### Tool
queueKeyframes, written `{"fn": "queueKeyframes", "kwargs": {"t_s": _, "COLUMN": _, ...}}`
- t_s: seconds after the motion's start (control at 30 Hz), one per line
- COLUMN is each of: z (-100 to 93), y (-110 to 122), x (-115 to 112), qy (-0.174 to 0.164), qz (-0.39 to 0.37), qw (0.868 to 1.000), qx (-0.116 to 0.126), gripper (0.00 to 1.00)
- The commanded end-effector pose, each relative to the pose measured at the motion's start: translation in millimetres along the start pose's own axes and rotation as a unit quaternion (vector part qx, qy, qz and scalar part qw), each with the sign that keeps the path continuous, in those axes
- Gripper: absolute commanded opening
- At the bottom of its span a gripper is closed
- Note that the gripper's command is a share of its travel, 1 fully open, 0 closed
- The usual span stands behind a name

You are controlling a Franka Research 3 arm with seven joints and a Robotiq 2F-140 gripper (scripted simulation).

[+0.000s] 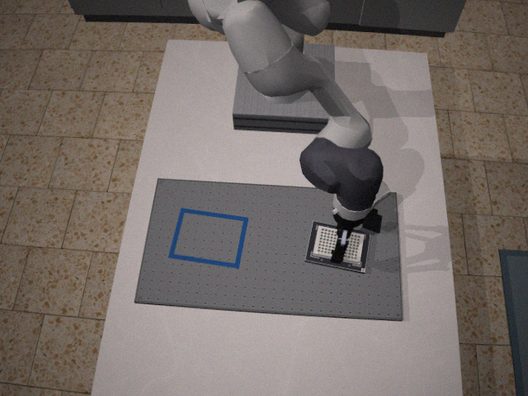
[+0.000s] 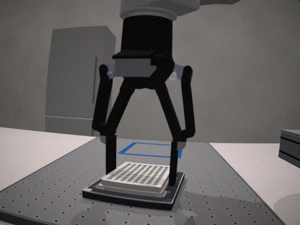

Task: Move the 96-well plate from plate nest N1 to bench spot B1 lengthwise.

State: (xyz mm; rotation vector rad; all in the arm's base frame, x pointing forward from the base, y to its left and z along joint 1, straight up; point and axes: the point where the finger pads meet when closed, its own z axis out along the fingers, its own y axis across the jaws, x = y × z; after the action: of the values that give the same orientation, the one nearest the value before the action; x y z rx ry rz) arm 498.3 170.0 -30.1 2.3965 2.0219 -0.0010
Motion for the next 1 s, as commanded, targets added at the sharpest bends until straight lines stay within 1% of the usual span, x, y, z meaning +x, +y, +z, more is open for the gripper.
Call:
{"fn": "queueKeyframes", "kwargs": {"t_s": 0.0, "z": -0.1, "y": 0.9, "x": 0.7, "qy": 0.001, "qz": 0.001, "qw": 1.0, "qx": -0.001, "gripper": 0.63}}
{"fn": "queueKeyframes", "kwargs": {"t_s": 0.97, "z": -0.9, "y": 0.9, "x": 0.7, "qy": 0.001, "qz": 0.001, "qw": 1.0, "qx": -0.001, "gripper": 0.6}}
